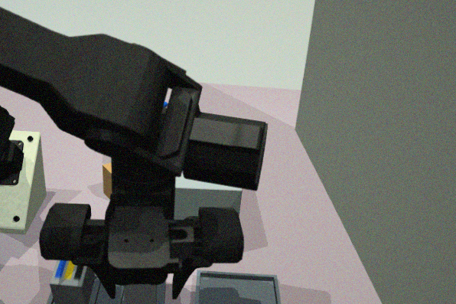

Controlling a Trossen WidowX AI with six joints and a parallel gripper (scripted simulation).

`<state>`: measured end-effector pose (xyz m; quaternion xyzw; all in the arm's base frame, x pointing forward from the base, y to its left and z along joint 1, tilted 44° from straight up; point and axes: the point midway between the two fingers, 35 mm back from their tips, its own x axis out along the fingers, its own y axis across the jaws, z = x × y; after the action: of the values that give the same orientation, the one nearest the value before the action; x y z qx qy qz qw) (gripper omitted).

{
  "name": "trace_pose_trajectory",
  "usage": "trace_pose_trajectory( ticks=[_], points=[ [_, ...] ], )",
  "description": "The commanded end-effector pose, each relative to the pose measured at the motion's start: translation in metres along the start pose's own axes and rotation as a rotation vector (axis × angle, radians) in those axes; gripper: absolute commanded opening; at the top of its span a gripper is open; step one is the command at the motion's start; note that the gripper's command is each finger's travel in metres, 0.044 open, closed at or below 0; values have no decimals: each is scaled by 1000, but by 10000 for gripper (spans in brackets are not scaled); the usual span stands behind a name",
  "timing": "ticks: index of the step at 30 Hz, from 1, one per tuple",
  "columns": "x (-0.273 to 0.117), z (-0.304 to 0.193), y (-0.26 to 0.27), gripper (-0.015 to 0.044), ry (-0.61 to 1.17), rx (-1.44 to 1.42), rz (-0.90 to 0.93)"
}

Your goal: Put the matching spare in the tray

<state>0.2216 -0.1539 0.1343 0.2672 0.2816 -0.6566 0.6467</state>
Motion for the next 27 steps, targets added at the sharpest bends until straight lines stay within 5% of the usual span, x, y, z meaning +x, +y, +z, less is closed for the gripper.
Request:
trace_pose_trajectory(
  ticks=[1, 11, 16, 24, 27],
  points=[
    [6, -1, -1, 300, 3, -3, 2],
    [15, 0, -3, 300, -1, -4, 2],
    [14, 1, -3, 169, -4, -1, -2],
    [14, 1, -3, 115, -4, -1, -2],
    [14, 1, -3, 37, -4, -1, -2]
  ],
)
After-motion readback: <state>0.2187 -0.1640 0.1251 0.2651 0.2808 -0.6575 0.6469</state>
